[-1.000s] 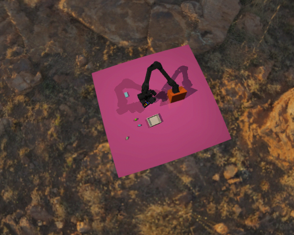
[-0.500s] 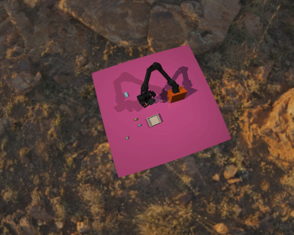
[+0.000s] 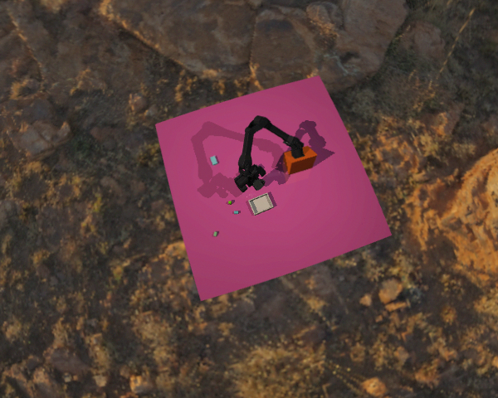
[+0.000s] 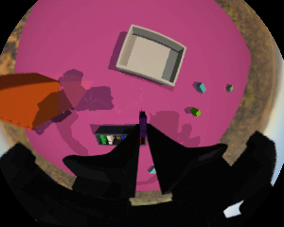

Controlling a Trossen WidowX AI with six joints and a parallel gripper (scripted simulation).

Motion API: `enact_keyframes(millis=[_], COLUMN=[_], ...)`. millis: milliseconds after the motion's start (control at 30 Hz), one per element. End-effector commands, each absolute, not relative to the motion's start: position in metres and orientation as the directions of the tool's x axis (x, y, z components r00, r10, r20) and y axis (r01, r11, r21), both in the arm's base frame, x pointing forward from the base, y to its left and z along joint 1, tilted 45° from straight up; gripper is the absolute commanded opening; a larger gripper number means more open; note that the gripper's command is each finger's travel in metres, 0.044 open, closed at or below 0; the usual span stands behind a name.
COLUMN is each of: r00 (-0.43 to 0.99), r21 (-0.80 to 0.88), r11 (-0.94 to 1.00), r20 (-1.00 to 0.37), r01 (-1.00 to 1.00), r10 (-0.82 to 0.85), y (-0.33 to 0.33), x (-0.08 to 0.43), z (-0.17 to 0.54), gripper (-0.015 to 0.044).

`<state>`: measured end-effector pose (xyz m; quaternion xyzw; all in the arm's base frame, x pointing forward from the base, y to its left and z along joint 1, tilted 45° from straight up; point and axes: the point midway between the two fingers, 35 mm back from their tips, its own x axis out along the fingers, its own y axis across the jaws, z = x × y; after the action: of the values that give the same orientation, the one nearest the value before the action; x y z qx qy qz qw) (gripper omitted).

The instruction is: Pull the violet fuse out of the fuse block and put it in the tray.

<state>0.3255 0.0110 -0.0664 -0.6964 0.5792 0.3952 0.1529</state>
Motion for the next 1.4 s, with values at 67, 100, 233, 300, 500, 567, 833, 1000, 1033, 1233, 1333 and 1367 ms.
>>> enact_keyframes(millis=[67,100,233,300,500,567,833,1000,1033,1233,1333,1367], r00=[0.010,0.010,0.009,0.009,0.008,0.008,0.008,0.008,0.008,0.008,0.008,0.008], r21=[0.248,0.248,0.248,0.248,0.249,0.249,0.249,0.249,0.249,0.250,0.250,0.250], r11=[-0.279,-0.279,-0.277,-0.276,-0.272,-0.271,-0.270,-0.270,-0.270,-0.269,-0.269,-0.269], r20=[-0.731,-0.731,-0.730,-0.729,-0.724,-0.722,-0.720,-0.720,-0.720,-0.720,-0.720,-0.719], r01=[-0.928,-0.928,-0.928,-0.928,-0.929,-0.930,-0.930,-0.930,-0.930,-0.930,-0.930,-0.930], r10=[-0.682,-0.682,-0.684,-0.685,-0.689,-0.692,-0.694,-0.694,-0.694,-0.694,-0.694,-0.694], y=[0.033,0.037,0.053,0.061,0.083,0.090,0.092,0.086,0.085,0.078,0.075,0.074], x=[0.326,0.326,0.324,0.323,0.316,0.313,0.311,0.311,0.311,0.311,0.311,0.311], z=[-0.089,-0.093,-0.109,-0.117,-0.142,-0.151,-0.160,-0.166,-0.167,-0.174,-0.177,-0.178], gripper=[0.0000,0.0000,0.0000,0.0000,0.0000,0.0000,0.0000,0.0000,0.0000,0.0000,0.0000,0.0000])
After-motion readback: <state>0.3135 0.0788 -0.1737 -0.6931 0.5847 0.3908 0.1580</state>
